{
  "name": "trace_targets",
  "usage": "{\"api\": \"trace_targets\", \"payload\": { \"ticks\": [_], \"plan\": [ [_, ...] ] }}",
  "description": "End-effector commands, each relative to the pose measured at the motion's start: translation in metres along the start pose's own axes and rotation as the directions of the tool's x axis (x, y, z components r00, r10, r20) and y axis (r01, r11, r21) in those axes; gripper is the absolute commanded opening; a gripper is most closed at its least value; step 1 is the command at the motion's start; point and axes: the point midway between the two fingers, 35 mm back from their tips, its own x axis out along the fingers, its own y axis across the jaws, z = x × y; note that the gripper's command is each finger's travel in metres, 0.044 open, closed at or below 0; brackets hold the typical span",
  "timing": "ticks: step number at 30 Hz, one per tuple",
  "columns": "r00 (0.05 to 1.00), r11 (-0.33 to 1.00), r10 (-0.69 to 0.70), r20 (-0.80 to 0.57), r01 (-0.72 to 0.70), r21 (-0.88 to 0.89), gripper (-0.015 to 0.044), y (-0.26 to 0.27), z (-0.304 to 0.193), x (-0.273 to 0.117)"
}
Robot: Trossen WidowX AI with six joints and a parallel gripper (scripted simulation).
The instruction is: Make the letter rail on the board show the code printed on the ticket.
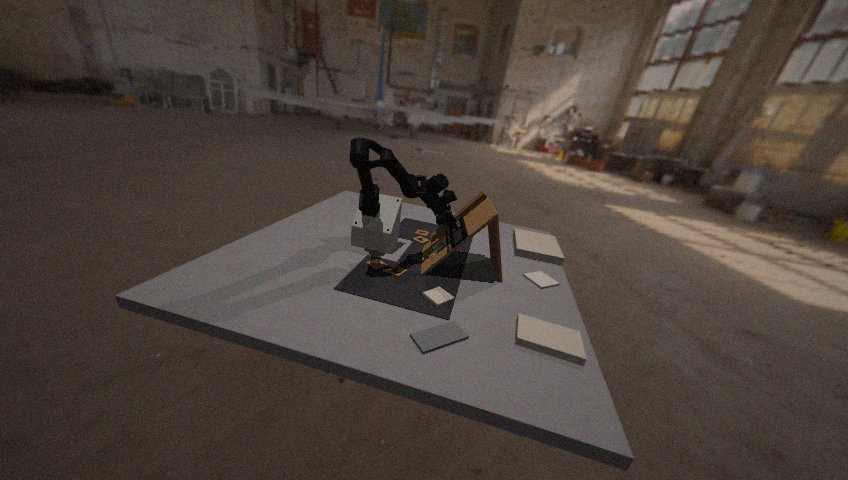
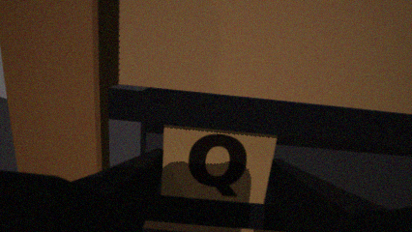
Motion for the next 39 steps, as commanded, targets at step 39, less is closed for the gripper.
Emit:
{"api": "trace_targets", "payload": {
  "ticks": [39],
  "plan": [
    [1.0,1.0,0.0,-0.003,0.0,0.007,0.0295,0.0,0.004,-0.032]
  ]
}}
